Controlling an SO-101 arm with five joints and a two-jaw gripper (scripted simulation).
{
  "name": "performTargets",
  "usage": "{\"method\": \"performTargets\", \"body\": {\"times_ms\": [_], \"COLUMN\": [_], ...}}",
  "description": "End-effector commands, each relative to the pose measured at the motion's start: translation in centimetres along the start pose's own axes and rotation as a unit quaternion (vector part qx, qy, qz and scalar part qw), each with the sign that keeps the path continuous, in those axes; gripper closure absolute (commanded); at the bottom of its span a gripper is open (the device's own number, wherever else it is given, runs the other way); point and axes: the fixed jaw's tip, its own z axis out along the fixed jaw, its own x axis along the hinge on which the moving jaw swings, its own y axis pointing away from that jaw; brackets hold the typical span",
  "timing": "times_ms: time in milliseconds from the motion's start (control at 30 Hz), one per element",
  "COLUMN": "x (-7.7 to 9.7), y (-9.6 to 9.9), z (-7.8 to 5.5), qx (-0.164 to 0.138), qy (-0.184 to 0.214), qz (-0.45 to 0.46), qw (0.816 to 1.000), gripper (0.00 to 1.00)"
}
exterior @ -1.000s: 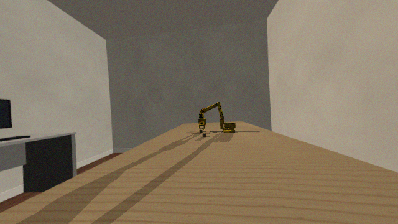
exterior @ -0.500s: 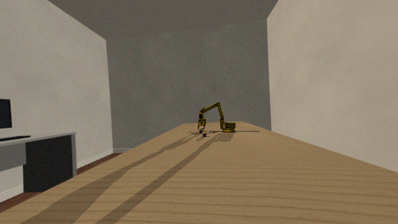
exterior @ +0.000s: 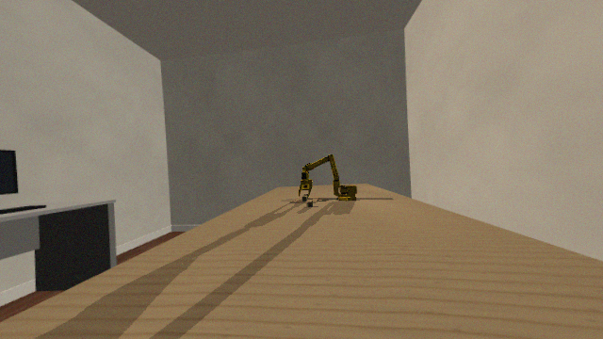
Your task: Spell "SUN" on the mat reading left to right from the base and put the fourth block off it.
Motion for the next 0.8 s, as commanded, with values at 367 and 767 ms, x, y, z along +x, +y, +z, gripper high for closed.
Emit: {"method": "performTargets", "body": {"times_ms": [367,767], "x": [0.1,0.0], "y": [-1.2,-0.7], "z": [-3.8,-6.8], "qx": [0.038,0.038], "qy": [0.006,0.006], "qz": [-0.001,-0.001], "qw": [0.999,0.999], "gripper": [0.67,0.67]}}
